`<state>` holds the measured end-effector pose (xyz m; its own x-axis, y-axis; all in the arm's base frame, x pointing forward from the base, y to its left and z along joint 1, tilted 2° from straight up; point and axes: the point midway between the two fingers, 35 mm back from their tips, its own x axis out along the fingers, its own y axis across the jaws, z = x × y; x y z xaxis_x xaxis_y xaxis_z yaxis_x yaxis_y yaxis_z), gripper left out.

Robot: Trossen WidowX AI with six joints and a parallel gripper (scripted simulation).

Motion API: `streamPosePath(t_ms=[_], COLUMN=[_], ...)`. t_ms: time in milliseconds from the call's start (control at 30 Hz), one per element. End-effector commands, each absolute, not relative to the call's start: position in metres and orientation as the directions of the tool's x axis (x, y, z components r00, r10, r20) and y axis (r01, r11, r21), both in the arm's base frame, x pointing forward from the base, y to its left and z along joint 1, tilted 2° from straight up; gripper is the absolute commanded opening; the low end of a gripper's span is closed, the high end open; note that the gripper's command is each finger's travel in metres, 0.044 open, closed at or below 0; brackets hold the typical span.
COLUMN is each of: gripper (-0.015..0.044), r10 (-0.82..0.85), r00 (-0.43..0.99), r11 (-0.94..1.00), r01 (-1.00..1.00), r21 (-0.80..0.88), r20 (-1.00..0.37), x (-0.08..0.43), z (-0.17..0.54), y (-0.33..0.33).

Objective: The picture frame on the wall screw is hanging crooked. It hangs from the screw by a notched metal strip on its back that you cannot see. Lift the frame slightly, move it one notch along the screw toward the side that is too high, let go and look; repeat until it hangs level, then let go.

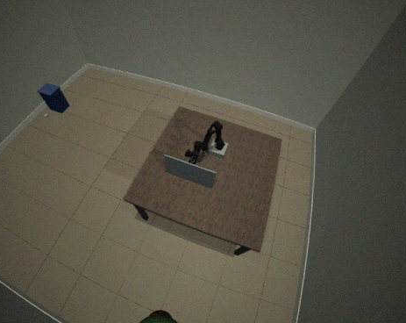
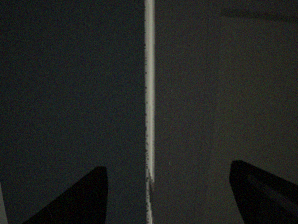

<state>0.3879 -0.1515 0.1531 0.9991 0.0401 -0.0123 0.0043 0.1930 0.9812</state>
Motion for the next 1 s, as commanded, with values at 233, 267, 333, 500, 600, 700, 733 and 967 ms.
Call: streamPosePath(t_ms=[233, 267, 333, 500, 600, 700, 733, 967], gripper=[0.026, 0.026, 0.026, 0.0129, 0.007, 0.005, 0.0043, 0.0], r10=[0.034, 0.034, 0.034, 0.034, 0.034, 0.034, 0.034, 0.034], r00=[0.999, 0.999, 0.999, 0.999, 0.999, 0.999, 0.999, 0.999], r11=[0.185, 0.185, 0.185, 0.185, 0.185, 0.185, 0.185, 0.185], r01=[0.008, 0.008, 0.008, 0.008, 0.008, 0.008, 0.008, 0.008], r21=[0.983, 0.983, 0.983, 0.983, 0.983, 0.983, 0.983, 0.983], r20=[-0.014, -0.014, -0.014, -0.014, -0.014, -0.014, -0.014, -0.014], x=[0.3884, 0.3884, 0.3884, 0.3884, 0.3884, 0.3884, 0.3884, 0.3884], z=[0.1523, 0.1523, 0.1523, 0.1523, 0.1523, 0.1523, 0.1523, 0.1523], y=[-0.1531, -0.1531, -0.1531, -0.1531, -0.1531, -0.1531, -0.1531, -0.1531])
